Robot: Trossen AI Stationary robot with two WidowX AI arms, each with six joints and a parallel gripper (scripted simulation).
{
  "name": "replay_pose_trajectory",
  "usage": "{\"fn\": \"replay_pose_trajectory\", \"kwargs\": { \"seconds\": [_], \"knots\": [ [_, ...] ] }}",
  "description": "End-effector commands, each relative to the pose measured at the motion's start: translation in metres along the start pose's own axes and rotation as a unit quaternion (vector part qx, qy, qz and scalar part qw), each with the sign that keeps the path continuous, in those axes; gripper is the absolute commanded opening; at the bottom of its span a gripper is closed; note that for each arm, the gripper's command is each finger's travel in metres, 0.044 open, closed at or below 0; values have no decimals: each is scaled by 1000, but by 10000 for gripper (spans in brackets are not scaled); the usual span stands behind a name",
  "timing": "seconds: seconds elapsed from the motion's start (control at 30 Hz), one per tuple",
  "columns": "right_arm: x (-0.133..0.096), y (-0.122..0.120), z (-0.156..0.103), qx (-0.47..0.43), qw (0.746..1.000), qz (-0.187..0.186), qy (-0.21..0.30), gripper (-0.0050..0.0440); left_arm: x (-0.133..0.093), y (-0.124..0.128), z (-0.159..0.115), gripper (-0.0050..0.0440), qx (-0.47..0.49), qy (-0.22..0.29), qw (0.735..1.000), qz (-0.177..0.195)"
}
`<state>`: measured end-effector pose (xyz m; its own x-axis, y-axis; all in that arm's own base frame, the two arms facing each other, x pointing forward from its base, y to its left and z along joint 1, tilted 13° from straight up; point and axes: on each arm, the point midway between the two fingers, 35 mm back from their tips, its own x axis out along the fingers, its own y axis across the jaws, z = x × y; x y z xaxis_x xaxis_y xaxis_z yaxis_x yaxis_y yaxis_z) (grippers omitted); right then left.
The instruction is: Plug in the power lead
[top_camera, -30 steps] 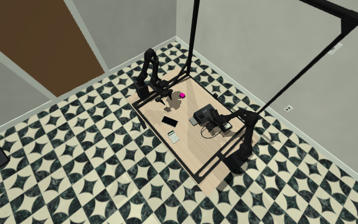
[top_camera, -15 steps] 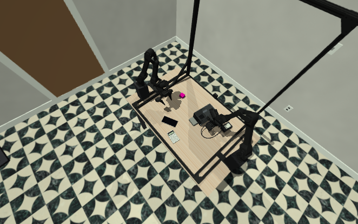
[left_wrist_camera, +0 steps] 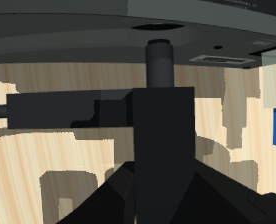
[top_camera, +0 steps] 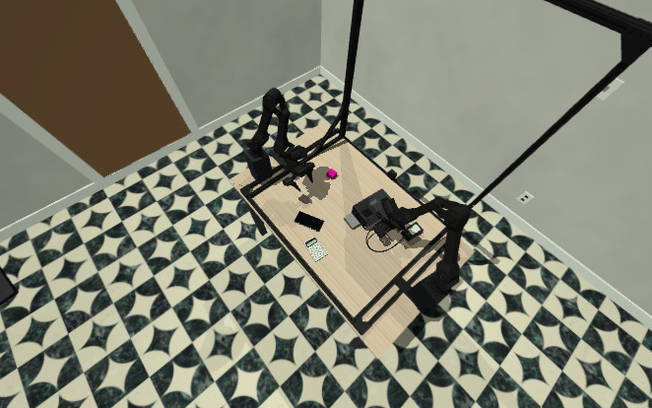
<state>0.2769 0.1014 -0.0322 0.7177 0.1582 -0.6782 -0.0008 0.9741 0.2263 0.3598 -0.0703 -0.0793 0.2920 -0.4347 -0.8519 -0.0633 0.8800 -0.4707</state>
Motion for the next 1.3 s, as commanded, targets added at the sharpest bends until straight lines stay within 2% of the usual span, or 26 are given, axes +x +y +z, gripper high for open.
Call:
{"fn": "replay_pose_trajectory", "kwargs": {
  "seconds": [0.0, 1.27],
  "knots": [
    [0, 0, 0, -2, 1000, -1, -1, 400, 1, 0, 1, 0, 2, 1, 1000, -3],
    [0, 0, 0, -2, 1000, -1, -1, 400, 3, 0, 10, 0, 2, 1, 1000, -3]
  ]
}}
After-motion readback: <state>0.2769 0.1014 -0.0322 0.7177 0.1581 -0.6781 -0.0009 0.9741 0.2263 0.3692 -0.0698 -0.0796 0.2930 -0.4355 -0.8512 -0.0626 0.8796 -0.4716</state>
